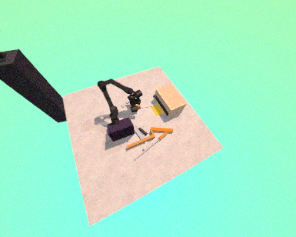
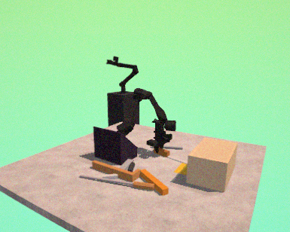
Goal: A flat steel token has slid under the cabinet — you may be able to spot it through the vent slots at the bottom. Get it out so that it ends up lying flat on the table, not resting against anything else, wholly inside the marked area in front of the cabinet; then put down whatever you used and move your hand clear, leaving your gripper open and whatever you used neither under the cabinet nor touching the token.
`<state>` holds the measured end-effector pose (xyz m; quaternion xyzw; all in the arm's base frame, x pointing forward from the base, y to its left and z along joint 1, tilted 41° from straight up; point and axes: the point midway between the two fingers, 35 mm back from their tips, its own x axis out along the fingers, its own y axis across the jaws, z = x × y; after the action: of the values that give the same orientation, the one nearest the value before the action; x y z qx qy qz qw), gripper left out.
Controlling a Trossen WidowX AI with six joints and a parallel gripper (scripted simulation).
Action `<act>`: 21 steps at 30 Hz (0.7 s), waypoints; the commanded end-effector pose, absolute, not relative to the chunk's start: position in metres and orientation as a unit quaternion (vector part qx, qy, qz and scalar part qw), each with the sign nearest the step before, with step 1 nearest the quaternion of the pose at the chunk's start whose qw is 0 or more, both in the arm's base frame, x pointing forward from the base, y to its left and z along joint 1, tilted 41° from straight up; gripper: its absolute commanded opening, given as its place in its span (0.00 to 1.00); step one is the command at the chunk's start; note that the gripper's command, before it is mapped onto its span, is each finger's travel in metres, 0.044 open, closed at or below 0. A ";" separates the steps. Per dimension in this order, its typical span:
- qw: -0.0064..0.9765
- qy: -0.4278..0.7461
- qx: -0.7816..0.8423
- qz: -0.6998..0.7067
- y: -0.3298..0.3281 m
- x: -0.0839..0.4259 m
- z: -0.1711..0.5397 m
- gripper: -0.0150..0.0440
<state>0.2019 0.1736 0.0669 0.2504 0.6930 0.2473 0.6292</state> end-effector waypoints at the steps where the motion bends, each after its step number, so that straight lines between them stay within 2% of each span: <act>1: 0.630 0.692 0.246 0.251 0.171 0.201 0.065 0.25; 21: 0.638 0.684 0.225 0.273 0.154 0.198 0.053 0.25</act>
<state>0.1985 0.1575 0.0554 0.2258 0.6858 0.2709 0.6366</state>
